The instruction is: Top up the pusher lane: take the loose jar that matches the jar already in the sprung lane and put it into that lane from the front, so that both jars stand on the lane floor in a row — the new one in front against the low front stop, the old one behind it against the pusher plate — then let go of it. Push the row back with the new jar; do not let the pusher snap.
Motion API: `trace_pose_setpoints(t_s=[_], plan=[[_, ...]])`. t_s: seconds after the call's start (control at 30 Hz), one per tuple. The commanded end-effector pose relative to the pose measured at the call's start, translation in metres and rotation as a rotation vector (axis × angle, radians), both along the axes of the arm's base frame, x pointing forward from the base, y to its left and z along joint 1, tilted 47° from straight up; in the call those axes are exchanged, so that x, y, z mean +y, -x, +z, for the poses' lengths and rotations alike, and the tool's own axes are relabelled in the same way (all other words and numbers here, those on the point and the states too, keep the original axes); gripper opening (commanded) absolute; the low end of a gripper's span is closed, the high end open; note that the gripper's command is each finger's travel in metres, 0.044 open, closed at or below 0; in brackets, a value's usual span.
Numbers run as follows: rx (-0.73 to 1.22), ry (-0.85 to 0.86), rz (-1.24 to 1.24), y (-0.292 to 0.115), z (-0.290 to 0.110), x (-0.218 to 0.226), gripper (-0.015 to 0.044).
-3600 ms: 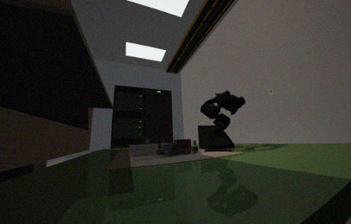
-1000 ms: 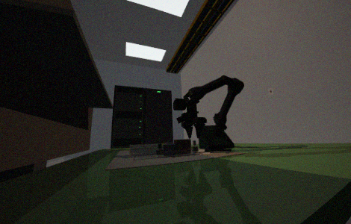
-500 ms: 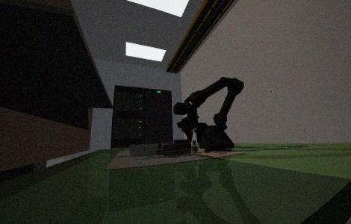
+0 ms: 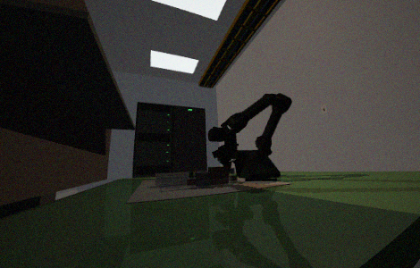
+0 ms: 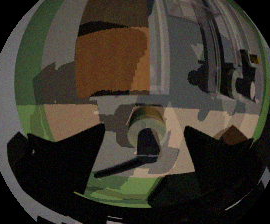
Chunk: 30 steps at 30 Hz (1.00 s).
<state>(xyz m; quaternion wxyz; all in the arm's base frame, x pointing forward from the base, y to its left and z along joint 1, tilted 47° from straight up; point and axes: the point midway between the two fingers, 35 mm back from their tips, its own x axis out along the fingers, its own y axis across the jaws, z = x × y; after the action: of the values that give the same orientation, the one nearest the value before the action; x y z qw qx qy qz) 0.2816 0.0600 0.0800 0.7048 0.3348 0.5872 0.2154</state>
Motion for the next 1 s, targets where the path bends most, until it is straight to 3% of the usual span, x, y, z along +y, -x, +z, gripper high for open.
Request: trace_pose_setpoints(t_s=[0.0, 0.27, 0.43, 0.6, 0.97], plan=[[0.005, 0.003, -0.003, 0.000, -0.003, 0.001, 0.0361], [0.005, 0.003, -0.003, 0.000, -0.003, 0.001, 0.0151], [0.005, 0.003, -0.003, 0.000, -0.003, 0.001, 0.0118], [-0.011, 0.047, 0.015, 0.005, -0.005, -0.004, 0.0000], [-0.001, 0.049, 0.015, 0.011, 0.024, -0.033, 0.0000]])
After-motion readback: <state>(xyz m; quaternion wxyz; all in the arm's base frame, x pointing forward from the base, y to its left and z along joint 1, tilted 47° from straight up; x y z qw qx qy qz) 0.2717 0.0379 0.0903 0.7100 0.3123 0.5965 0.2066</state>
